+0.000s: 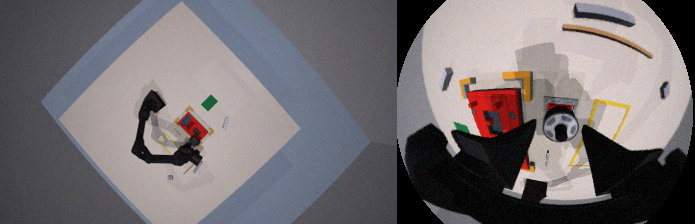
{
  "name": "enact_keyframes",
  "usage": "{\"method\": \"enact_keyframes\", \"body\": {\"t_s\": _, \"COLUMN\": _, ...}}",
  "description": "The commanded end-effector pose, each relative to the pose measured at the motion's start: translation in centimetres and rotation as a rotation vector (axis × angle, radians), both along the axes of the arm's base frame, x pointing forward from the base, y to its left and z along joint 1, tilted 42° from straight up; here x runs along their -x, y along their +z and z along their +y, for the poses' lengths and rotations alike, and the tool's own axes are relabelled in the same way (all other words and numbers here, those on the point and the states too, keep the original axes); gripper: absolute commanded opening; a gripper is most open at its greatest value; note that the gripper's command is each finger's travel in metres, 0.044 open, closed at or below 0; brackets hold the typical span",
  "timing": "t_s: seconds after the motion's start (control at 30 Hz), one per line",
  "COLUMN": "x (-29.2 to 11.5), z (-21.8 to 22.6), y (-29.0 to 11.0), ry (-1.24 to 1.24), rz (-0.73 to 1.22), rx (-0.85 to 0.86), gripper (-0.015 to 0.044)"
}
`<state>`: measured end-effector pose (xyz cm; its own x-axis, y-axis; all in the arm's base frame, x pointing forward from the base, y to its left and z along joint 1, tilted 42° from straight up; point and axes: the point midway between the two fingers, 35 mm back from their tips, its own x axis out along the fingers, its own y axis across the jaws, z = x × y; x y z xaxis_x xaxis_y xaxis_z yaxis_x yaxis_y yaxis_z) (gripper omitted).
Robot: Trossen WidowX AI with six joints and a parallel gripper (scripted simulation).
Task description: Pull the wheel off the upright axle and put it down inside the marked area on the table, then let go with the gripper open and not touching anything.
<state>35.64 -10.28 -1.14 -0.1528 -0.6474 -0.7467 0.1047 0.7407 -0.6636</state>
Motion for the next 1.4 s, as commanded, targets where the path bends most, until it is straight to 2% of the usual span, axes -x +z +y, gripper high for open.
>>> {"method": "enact_keyframes", "body": {"t_s": 0.0, "x": -0.09, "z": 0.14, "y": 0.11, "ry": 0.002, "rz": -0.003, "rx": 0.0, "gripper": 0.0248}}
{"method": "enact_keyframes", "body": {"t_s": 0.03, "x": -0.09, "z": 0.14, "y": 0.11, "ry": 0.002, "rz": -0.003, "rx": 0.0, "gripper": 0.0221}}
{"method": "enact_keyframes", "body": {"t_s": 0.33, "x": -0.09, "z": 0.14, "y": 0.11, "ry": 0.002, "rz": -0.003, "rx": 0.0, "gripper": 0.0161}}
{"method": "enact_keyframes", "body": {"t_s": 0.53, "x": -0.11, "z": 0.21, "y": 0.19, "ry": 0.003, "rz": -0.003, "rx": 0.0, "gripper": 0.0004}}
{"method": "enact_keyframes", "body": {"t_s": 1.37, "x": -0.27, "z": 0.75, "y": 0.79, "ry": 0.006, "rz": -0.004, "rx": 0.0, "gripper": 0.0}}
